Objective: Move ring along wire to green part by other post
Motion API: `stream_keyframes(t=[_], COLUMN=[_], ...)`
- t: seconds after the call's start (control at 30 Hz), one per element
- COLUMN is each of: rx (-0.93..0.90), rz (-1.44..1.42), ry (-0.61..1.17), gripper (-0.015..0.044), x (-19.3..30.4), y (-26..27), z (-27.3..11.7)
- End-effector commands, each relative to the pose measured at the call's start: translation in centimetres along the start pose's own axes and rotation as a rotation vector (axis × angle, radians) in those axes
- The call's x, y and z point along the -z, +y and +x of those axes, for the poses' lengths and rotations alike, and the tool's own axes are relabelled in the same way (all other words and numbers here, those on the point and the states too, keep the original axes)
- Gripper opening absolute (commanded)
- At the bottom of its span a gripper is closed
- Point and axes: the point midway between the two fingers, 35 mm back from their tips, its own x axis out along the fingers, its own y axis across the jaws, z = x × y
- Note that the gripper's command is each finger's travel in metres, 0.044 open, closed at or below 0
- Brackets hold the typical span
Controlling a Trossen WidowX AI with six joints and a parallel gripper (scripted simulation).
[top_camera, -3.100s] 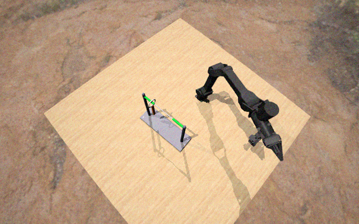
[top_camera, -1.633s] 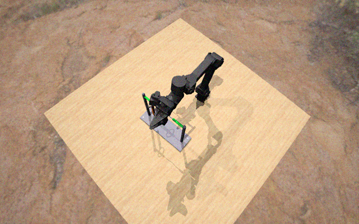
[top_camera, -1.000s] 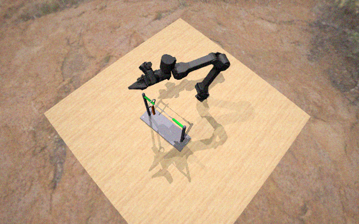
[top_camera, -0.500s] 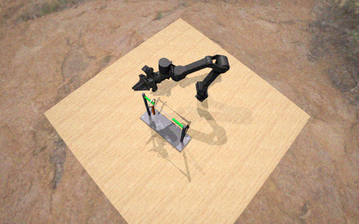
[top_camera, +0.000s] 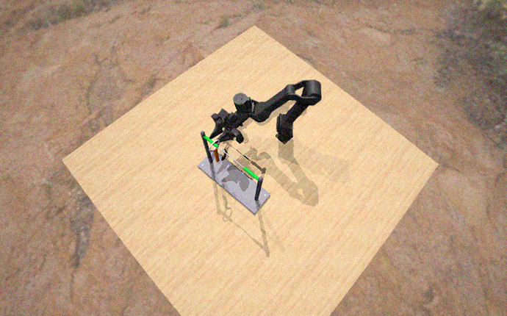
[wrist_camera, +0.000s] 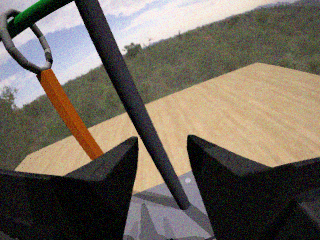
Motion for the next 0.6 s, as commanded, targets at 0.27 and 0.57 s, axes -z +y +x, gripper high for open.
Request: stream_keyframes(t=[0.27,0.57], rx=[-0.124,-0.124], rz=[-0.192,-0.261], ry=[0.075,0.056], gripper=[0.016,0.016], x=[8.7,7.3], y=[2.7,3.3], z=[-4.8,-3.2])
